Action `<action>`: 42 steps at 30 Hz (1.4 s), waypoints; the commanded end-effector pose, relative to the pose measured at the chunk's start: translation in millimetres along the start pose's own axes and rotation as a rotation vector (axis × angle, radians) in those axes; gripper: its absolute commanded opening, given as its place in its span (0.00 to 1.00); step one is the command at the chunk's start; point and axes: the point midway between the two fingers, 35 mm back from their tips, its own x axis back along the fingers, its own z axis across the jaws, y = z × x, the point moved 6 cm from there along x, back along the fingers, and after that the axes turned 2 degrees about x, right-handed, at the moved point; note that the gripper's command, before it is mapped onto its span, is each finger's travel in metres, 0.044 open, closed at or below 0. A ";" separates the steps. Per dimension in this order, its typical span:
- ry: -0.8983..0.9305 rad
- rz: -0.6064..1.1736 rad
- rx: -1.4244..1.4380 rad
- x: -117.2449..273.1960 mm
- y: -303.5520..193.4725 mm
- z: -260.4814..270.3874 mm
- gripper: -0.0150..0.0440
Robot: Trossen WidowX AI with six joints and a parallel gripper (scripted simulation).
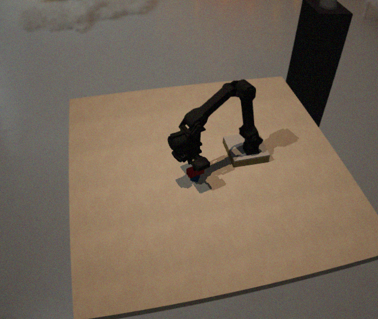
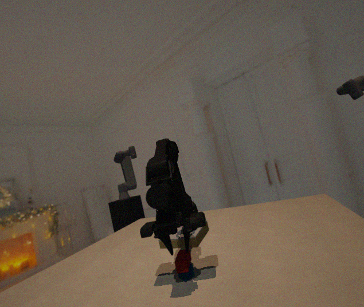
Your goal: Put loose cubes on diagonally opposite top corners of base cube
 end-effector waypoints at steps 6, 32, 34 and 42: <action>0.000 -0.005 -0.003 15.1 0.5 0.1 0.60; 0.000 -0.003 0.003 43.6 0.2 0.2 0.91; 0.000 -0.003 0.003 45.2 0.2 0.2 0.93; 0.005 0.000 0.003 43.6 -5.0 50.1 0.93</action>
